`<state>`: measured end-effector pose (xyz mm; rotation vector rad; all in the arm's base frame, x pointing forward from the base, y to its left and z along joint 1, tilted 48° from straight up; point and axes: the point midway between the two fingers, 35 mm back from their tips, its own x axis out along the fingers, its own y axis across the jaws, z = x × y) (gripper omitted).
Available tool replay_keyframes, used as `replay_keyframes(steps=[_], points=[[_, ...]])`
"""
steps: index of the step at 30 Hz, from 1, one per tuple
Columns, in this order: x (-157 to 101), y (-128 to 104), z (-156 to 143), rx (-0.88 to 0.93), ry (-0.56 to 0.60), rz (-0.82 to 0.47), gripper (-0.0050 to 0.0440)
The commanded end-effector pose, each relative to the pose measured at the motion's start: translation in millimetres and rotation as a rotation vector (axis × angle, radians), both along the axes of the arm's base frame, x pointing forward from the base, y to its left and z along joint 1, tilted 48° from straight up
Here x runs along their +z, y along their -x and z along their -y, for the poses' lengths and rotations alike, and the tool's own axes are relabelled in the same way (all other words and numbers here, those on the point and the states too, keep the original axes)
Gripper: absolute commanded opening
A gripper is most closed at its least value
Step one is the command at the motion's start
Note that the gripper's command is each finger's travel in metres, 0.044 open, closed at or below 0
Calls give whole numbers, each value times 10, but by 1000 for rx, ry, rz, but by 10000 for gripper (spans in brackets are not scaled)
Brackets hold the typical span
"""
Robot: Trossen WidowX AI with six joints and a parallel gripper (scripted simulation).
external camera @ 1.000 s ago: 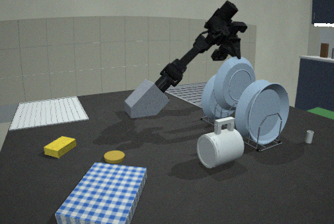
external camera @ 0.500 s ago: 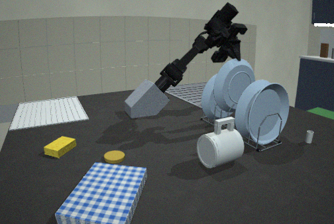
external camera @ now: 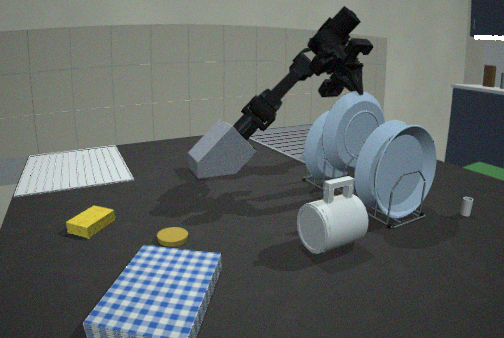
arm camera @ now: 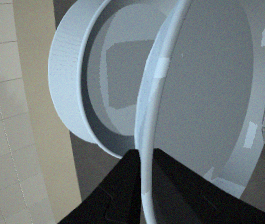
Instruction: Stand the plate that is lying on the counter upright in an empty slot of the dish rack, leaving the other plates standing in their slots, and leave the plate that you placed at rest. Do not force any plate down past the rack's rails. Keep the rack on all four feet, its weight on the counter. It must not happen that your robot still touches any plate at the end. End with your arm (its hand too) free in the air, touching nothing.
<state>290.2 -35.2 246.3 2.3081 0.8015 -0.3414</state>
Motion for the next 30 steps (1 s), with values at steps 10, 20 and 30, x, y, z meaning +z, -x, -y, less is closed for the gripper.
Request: replay_keyframes(steps=[10, 20, 30], points=[[-19, -5, -20, -12, 8, 8, 0], [-54, -10, -58, -12, 8, 8, 0], [-82, -13, -89, -12, 8, 8, 0]])
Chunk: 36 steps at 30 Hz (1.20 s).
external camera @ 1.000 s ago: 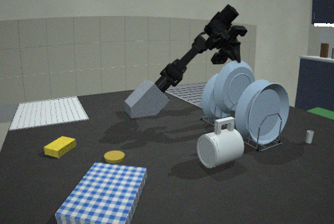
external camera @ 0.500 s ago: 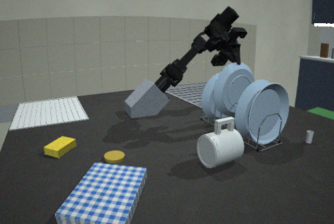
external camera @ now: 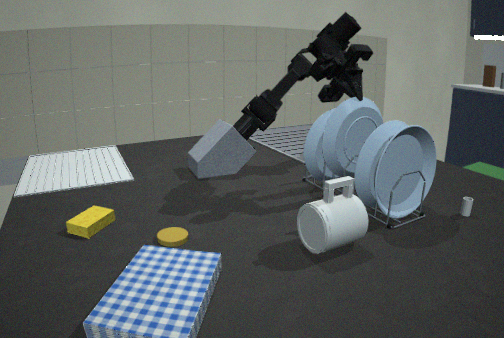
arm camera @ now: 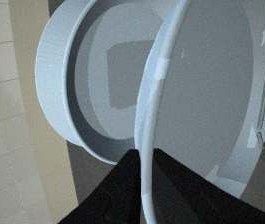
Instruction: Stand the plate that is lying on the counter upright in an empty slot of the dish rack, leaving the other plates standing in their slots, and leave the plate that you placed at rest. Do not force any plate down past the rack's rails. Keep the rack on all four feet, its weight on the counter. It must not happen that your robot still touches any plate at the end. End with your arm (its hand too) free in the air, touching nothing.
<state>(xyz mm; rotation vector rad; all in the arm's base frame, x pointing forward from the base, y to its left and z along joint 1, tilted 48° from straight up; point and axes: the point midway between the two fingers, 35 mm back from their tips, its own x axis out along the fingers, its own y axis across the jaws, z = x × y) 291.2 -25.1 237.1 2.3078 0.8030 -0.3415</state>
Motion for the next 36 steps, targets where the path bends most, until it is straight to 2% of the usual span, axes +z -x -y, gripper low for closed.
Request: replay_keyframes(steps=[1, 36], points=[[7, -4, 9, -13, 8, 9, 0], [-101, -17, -109, -13, 8, 9, 0]])
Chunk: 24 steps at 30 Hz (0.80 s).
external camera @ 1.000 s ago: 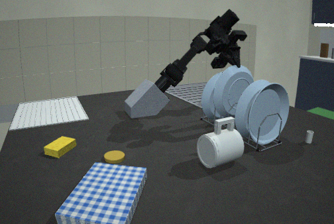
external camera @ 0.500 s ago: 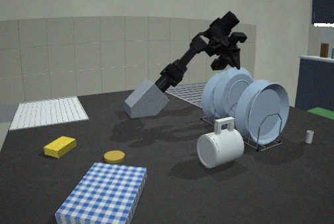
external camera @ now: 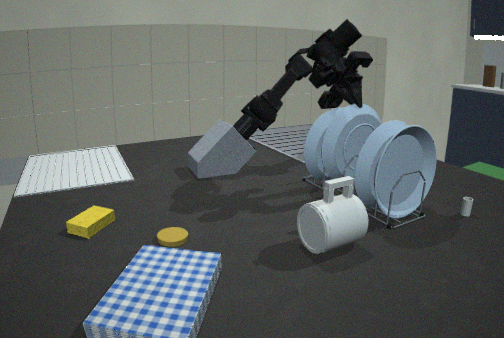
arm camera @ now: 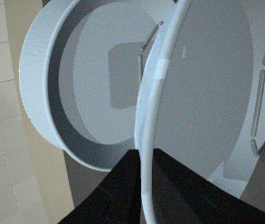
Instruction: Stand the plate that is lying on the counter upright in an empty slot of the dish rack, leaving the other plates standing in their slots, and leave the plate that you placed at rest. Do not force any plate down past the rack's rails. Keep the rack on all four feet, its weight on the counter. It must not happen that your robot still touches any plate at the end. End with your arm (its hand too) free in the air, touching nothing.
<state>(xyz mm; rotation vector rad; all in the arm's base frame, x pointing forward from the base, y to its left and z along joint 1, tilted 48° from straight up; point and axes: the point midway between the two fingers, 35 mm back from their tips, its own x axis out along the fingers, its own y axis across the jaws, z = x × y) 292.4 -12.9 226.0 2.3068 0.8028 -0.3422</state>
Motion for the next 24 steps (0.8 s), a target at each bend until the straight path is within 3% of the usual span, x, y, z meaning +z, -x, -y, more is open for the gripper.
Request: replay_keyframes(steps=[1, 24], points=[[7, -5, 8, -13, 7, 9, 0], [-59, -13, -64, -13, 7, 9, 0]])
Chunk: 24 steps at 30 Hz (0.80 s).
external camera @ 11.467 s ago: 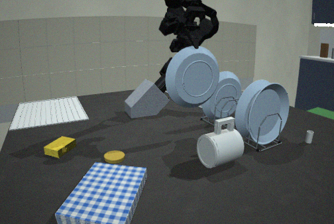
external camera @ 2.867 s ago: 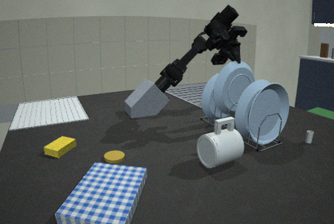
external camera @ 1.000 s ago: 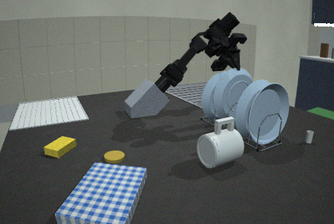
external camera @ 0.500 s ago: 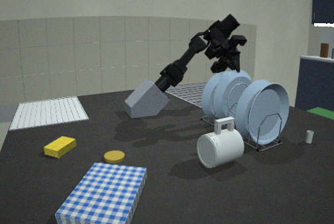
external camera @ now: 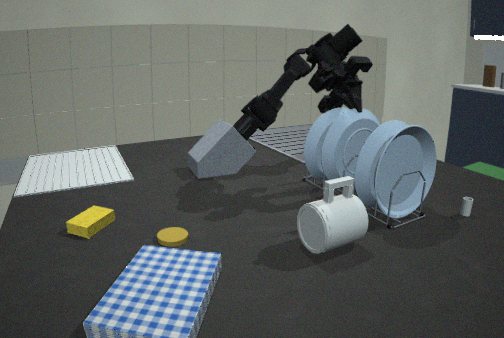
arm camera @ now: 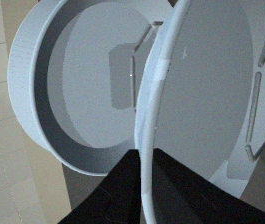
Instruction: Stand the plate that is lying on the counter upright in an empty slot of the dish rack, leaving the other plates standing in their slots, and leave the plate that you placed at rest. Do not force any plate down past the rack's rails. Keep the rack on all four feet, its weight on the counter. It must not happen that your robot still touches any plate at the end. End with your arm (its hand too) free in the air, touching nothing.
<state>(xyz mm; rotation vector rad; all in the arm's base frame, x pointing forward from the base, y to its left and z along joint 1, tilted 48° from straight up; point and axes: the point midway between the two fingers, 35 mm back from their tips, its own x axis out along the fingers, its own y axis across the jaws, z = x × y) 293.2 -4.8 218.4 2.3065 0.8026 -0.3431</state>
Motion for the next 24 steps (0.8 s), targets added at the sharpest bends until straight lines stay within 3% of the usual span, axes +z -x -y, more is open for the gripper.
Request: replay_keyframes(steps=[1, 24], points=[[13, -6, 14, -13, 6, 10, 0], [-59, -10, -68, -13, 6, 10, 0]])
